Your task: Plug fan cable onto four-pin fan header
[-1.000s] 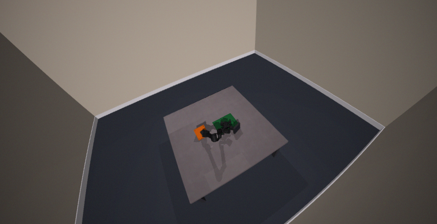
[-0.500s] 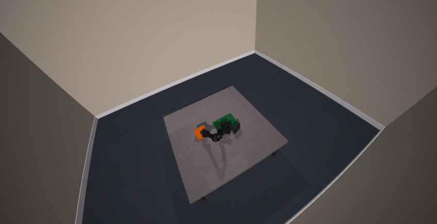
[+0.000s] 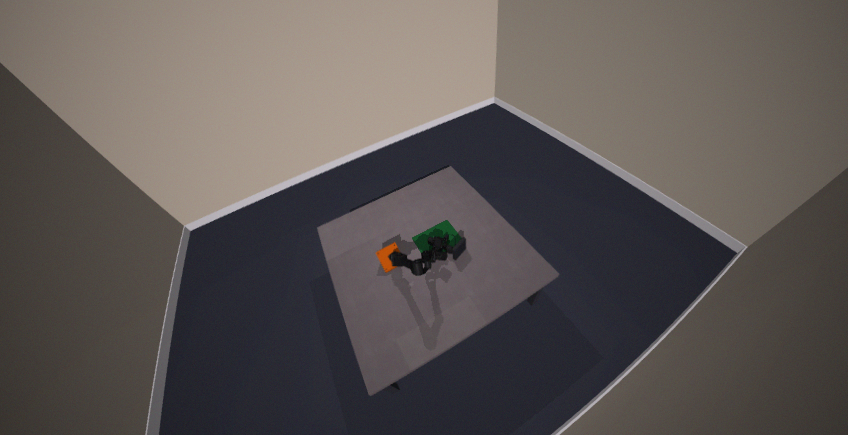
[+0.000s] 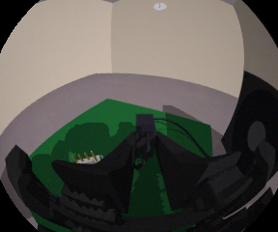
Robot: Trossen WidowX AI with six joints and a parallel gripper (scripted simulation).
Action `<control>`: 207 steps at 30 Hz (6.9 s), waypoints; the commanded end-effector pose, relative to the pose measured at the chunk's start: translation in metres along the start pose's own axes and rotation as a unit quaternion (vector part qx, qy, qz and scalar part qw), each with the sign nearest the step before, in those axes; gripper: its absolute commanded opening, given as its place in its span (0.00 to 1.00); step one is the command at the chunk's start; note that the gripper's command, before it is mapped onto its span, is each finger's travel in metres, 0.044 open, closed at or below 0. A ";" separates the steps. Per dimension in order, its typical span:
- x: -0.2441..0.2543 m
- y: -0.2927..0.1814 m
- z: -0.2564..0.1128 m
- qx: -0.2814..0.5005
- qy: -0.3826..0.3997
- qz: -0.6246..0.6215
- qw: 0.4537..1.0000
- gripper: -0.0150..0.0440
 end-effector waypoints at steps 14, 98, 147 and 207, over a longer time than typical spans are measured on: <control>0.000 0.000 0.000 0.000 0.000 0.001 1.000 0.25; 0.000 0.041 -0.095 0.021 0.015 0.025 0.999 0.67; 0.008 0.064 -0.050 0.496 0.094 0.174 0.845 1.00; 0.003 0.117 0.054 0.623 0.027 -0.060 0.780 1.00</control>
Point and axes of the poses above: the point midway between the two fingers, 35 mm back from their tips, its own z axis out along the fingers, its own x axis across the jaws, y = z × x, the point moved 3 cm from there along -z, back along the fingers, and after that the axes turned 1 degree about z, right-handed, at the moved point
